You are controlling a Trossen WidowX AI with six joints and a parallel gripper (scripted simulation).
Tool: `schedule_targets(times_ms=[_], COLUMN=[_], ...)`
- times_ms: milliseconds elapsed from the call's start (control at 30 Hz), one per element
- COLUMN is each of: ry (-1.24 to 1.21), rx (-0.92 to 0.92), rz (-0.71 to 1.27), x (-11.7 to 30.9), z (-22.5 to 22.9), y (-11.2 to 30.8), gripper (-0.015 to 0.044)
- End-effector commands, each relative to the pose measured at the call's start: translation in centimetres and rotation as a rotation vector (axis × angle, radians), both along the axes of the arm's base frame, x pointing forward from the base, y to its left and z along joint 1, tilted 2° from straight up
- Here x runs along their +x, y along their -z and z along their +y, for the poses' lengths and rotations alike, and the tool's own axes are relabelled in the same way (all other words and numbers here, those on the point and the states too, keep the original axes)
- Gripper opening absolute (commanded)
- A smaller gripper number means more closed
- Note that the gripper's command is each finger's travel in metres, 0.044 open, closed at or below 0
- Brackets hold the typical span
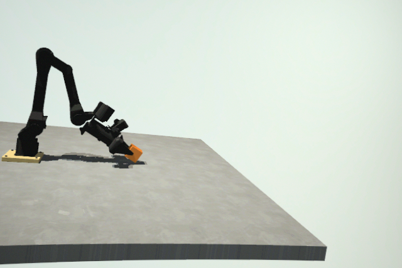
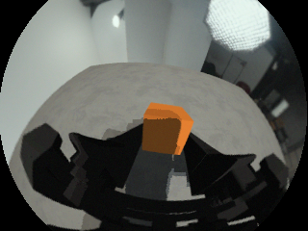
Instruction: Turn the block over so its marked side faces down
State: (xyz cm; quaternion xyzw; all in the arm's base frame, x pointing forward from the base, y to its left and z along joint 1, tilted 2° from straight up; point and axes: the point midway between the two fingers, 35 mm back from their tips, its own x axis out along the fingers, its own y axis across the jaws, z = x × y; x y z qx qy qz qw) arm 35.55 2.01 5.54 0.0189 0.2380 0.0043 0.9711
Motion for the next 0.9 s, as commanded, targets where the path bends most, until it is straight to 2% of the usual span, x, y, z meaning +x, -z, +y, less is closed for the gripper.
schedule_targets(times_ms=[0, 233, 767, 800, 867], ry=[0.004, 0.004, 0.004, 0.004, 0.004], rx=[0.001, 0.001, 0.001, 0.001, 0.001], rz=[-0.010, -0.010, -0.010, -0.010, -0.010], x=[0.07, 0.07, 0.07, 0.07, 0.07], z=[-0.04, -0.04, -0.04, -0.04, -0.04], y=[-0.21, -0.21, -0.21, -0.21, -0.21], gripper=[0.0000, 0.0000, 0.0420, 0.0440, 0.0440])
